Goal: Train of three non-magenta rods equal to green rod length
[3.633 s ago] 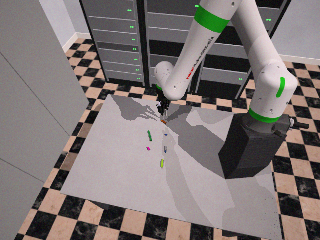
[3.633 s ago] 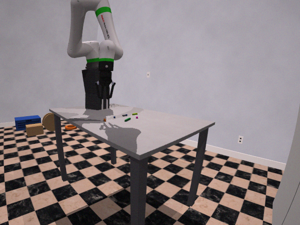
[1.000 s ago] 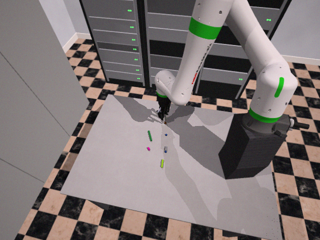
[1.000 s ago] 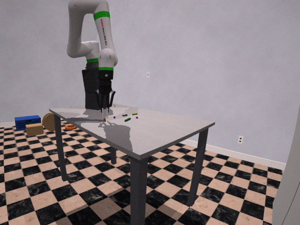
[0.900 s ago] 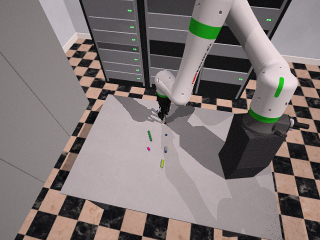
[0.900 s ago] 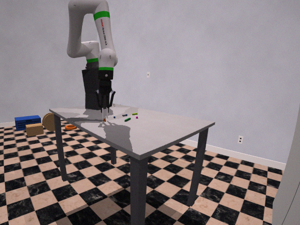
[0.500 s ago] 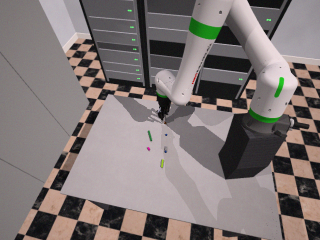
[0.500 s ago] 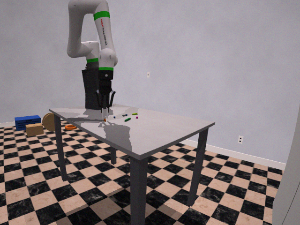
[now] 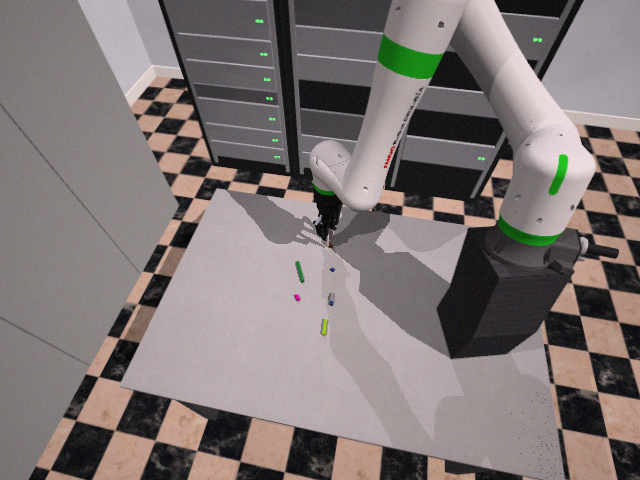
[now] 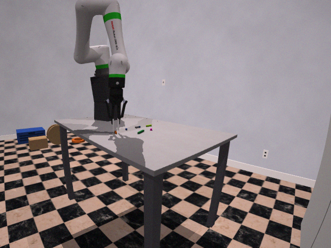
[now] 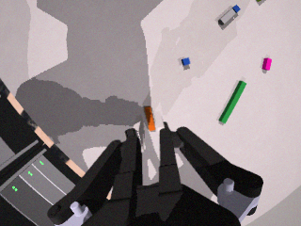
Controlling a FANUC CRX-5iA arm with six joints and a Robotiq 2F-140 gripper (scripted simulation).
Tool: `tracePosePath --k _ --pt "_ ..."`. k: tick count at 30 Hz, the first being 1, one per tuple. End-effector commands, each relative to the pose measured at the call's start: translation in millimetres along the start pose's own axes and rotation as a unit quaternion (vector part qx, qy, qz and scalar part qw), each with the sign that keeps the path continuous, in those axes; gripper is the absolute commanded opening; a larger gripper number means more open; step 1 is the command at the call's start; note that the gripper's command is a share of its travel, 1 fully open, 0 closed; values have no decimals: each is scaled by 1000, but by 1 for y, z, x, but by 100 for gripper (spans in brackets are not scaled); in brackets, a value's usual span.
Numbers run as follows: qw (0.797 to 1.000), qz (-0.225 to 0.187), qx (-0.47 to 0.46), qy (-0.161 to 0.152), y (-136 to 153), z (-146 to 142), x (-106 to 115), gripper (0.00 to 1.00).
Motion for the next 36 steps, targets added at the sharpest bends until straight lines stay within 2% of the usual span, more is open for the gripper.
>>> tracePosePath --k 1,18,36 --pt "1000 0 0 0 0 0 0 15" --pt "1000 0 0 0 0 0 -3 15" --pt "1000 0 0 0 0 0 -16 15"
Point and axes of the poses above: the point where the finger pads meet when closed, its own x axis back along the fingers, its own z axis across the jaws, y = z × x, the point moved 9 cm from there along x, back along the fingers, and after that the axes turned 15 degrees about -x, right-handed, at the moved point
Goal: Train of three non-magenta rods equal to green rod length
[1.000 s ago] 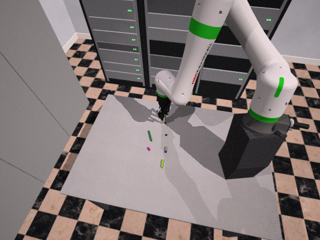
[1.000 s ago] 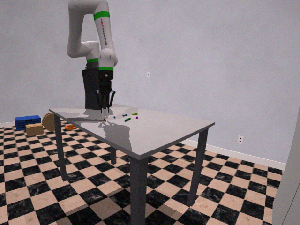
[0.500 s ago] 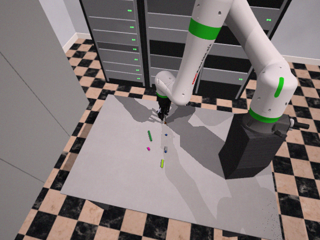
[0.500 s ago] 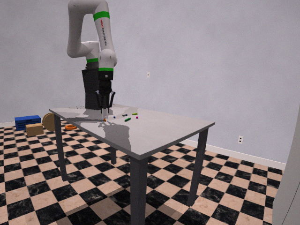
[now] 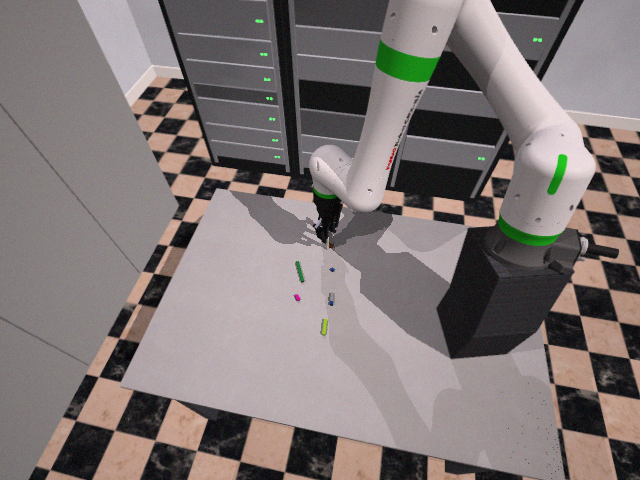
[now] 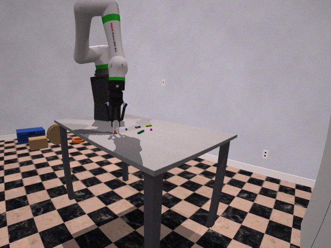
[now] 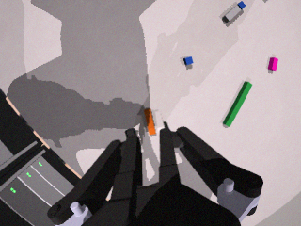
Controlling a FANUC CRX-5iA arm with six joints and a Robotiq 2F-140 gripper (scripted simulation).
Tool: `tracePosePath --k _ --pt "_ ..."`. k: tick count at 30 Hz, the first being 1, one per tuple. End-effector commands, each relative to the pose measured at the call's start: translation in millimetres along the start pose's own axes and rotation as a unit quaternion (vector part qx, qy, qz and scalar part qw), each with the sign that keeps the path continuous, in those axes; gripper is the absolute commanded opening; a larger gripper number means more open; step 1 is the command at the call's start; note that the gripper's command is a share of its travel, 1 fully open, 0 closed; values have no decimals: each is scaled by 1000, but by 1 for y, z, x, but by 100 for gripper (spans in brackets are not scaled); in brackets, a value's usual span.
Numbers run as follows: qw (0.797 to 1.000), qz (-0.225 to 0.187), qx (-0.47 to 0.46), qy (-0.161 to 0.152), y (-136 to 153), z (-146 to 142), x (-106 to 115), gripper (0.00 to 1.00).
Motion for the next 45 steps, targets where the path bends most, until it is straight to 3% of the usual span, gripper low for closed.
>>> tracePosePath --k 1,39,40,45 --pt "1000 -1 0 0 0 0 -1 15" --pt "1000 -1 0 0 0 0 -1 15" --pt "1000 -1 0 0 0 0 -1 3" --pt "1000 -1 0 0 0 0 -1 3"
Point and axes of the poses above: the point where the finger pads meet when closed, its own x axis back along the fingers, its own z axis across the jaws, y = z × x, the point moved 9 cm from there along x, back along the fingers, and after that the axes turned 15 degrees about -x, right-handed, at the moved point
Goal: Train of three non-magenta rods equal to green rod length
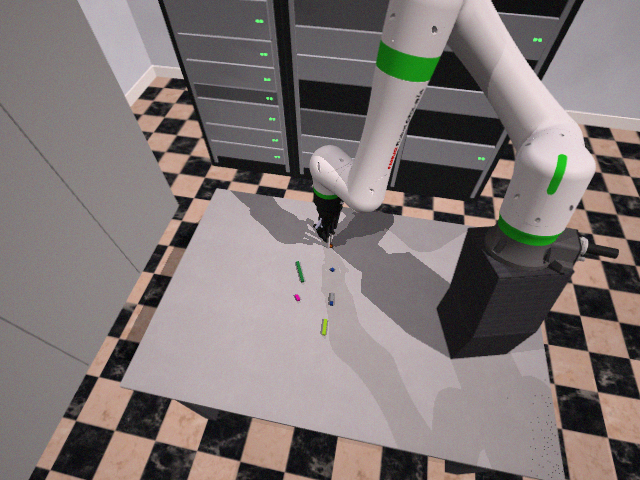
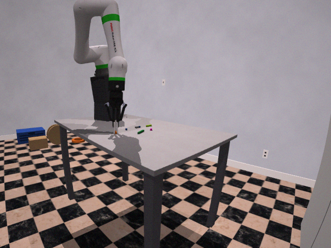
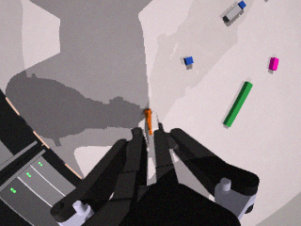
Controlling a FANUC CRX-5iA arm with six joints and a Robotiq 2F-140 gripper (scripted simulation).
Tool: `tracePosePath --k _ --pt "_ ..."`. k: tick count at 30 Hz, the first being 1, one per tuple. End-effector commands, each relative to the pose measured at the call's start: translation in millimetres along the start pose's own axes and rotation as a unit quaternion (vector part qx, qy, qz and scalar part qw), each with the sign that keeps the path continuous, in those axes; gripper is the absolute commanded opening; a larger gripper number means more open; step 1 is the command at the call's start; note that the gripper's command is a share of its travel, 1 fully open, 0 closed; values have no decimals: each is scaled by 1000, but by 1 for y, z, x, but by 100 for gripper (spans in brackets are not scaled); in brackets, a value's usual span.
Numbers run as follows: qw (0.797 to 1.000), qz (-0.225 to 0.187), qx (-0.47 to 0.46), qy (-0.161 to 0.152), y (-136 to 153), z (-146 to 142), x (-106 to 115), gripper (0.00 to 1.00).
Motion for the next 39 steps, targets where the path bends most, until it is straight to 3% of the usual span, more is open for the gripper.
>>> tracePosePath --k 1,30,39 --pt "1000 0 0 0 0 0 0 3" --pt "1000 0 0 0 0 0 0 3" --pt "1000 0 0 0 0 0 18 3"
Point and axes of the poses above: the point where the finger pads meet when closed, its own x axis back along the fingers, its own z axis across the jaws, y = z × x, the point moved 9 cm from there along x, back along the fingers, and after that the axes turned 15 degrees about -x, right-handed, at the moved point
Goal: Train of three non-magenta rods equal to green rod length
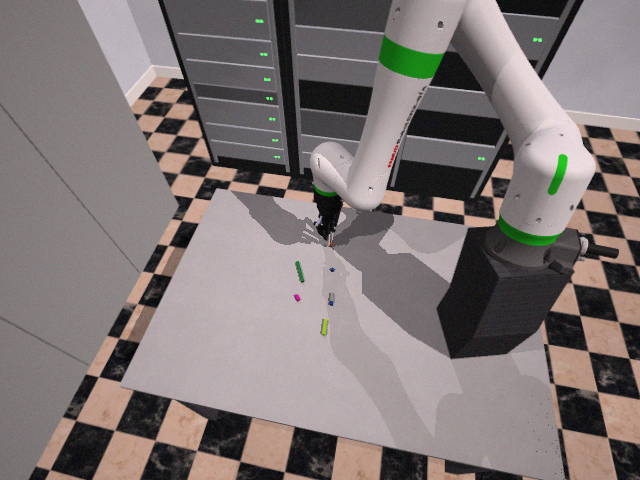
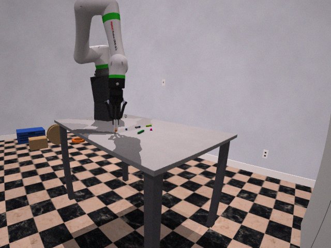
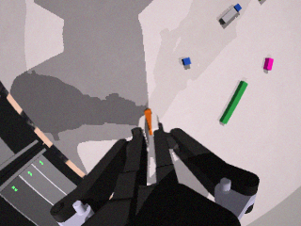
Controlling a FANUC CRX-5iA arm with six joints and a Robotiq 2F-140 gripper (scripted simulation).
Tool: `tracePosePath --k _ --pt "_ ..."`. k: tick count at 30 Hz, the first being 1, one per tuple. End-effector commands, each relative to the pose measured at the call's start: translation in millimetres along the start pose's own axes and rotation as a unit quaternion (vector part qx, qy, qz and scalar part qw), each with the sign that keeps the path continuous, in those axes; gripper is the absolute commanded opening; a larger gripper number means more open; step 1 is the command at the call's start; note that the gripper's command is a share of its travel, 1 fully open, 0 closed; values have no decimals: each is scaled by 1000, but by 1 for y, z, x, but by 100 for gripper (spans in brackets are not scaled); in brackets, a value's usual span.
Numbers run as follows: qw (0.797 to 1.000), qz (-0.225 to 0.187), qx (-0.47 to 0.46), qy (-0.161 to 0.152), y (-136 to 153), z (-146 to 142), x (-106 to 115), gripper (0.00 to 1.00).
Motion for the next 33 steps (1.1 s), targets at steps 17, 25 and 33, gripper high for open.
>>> tracePosePath --k 17,25,33 --pt "1000 2 0 -1 1 0 87 3" --pt "1000 2 1 -1 1 0 87 3" --pt "1000 2 29 -1 0 2 87 3"
Point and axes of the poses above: the point where the finger pads meet when closed, its own x axis back along the fingers, its own z axis across the jaws, y = z × x, the point moved 9 cm from there along x, back along the fingers, and after that the axes turned 15 degrees about -x, right-handed, at the moved point
